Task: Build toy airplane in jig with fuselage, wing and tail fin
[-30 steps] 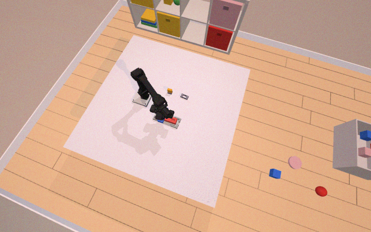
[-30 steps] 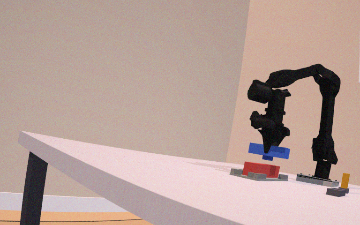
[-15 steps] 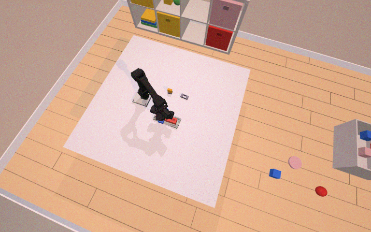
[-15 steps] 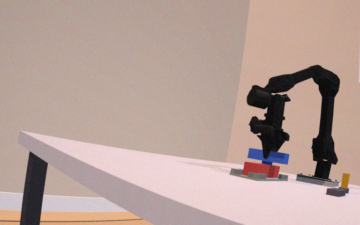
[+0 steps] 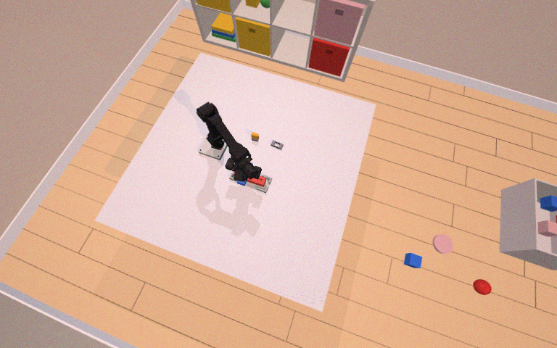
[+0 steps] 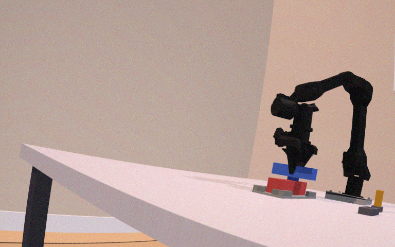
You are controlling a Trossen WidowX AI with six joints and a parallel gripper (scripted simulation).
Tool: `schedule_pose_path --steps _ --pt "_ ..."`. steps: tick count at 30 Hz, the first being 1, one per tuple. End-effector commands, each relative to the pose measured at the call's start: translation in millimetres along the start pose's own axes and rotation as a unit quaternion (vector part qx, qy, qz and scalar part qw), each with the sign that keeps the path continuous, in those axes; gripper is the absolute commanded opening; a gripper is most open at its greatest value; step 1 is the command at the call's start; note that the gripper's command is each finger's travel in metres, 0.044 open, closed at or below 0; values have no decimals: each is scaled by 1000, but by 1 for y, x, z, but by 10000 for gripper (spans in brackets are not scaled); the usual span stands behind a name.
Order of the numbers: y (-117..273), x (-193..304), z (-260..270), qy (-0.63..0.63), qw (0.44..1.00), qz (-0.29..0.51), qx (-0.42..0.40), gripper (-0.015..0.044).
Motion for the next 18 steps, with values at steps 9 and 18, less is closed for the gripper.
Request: schedule_pose_path --steps 9,18 --pt "0 0 0 0 1000 0 0 440" --pt "18 -1 2 0 1000 0 -1 440"
Point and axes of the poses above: the point midway between the two fingers, 35 mm back from their tips, its own y axis back along the fingers, its own z axis across the jaws, x = y × z, the point moved 4 cm from there along y, back along the fingers, and after that the axes turned 15 degrees about -y, right-handed, at the moved point
